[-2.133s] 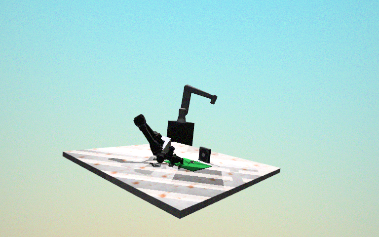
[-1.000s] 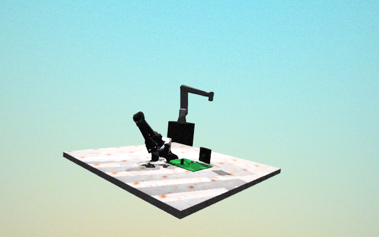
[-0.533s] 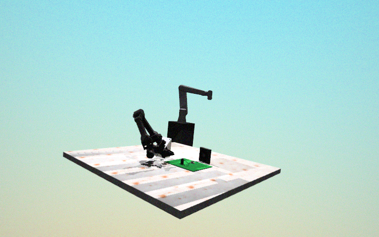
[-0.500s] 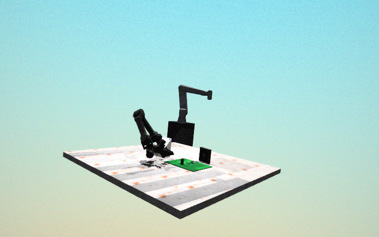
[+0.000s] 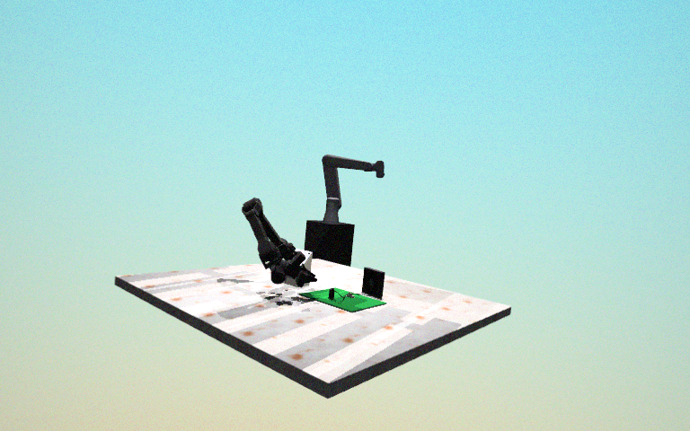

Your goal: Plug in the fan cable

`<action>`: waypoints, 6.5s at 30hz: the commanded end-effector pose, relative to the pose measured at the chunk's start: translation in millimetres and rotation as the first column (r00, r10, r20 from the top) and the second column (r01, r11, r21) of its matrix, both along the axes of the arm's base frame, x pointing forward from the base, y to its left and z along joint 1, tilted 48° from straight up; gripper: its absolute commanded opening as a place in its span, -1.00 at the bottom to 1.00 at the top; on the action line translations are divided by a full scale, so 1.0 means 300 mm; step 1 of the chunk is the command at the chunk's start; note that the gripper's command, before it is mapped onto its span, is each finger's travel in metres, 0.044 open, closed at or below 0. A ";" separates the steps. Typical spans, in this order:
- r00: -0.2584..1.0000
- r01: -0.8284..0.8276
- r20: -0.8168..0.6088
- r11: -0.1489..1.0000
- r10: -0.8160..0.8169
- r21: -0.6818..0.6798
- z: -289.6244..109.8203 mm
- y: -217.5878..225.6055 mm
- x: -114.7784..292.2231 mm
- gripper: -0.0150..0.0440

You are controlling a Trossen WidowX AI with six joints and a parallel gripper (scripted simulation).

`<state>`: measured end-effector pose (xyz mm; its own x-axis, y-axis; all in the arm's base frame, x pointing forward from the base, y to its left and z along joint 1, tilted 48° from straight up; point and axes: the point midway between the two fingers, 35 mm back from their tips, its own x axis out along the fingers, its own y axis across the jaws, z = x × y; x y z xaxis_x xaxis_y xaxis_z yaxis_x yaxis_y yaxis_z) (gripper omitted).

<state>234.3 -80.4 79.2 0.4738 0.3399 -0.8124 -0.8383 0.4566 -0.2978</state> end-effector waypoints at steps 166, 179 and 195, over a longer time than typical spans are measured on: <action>-0.262 0.947 0.293 -0.304 -0.919 -0.107 -0.279 0.076 0.242 0.56; -0.262 0.947 0.293 -0.304 -0.919 -0.107 -0.279 0.076 0.242 -0.49; -0.187 0.953 0.312 -0.249 -0.931 -0.171 -0.196 0.223 0.249 -0.49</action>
<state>304.3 -21.6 23.9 0.0374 -0.7450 -0.6660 0.5681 0.5642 -0.5992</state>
